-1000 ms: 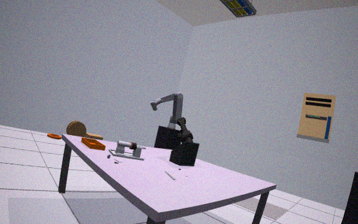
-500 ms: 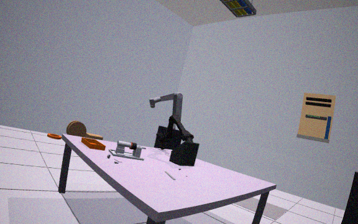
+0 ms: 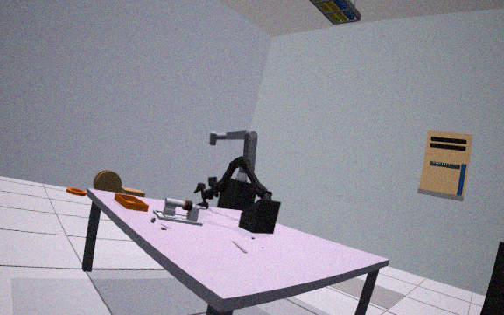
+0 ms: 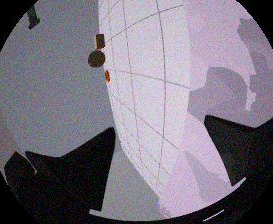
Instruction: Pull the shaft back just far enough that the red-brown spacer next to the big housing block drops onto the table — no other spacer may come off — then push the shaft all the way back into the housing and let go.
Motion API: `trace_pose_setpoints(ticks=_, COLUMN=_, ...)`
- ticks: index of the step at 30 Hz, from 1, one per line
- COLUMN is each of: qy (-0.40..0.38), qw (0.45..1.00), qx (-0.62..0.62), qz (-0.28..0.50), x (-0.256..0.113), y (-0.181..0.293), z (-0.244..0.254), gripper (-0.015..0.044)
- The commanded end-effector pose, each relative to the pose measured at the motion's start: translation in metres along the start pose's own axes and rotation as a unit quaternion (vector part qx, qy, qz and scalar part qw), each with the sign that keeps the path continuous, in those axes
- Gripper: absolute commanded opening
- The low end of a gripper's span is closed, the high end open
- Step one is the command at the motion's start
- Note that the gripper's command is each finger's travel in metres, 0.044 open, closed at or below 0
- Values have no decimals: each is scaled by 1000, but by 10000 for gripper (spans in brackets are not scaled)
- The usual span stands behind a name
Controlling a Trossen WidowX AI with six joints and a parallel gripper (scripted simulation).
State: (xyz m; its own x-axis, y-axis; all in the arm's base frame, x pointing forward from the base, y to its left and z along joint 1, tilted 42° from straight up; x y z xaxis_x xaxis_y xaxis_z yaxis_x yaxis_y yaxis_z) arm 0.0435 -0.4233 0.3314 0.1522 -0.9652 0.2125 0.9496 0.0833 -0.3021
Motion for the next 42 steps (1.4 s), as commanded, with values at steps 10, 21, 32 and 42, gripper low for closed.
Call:
trace_pose_setpoints(ticks=10, qy=45, qw=981, qx=145, qz=118, x=-44, y=146, z=3, gripper=440)
trace_pose_setpoints(ticks=21, qy=121, qw=937, qx=249, qz=214, x=-124, y=254, z=-4, gripper=440)
trace_pose_setpoints(ticks=32, qy=206, qw=880, qx=312, qz=293, x=-232, y=323, z=-14, gripper=440)
trace_pose_setpoints(ticks=42, qy=266, qw=840, qx=318, qz=350, x=-324, y=349, z=-27, gripper=440)
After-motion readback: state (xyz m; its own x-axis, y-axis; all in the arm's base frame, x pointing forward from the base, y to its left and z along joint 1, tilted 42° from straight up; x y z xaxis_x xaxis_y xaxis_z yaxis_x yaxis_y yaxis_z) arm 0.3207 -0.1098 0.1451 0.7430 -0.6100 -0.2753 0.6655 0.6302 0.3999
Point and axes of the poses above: the point midway between the two fingers, 35 mm back from their tips, its own x axis out along the fingers, its own z axis across the jaws, y = z × x, the point moved 10 cm from there along -x, back along the fingers, and after that the axes turned 12 degrees about -x, right-handed, at the moved point
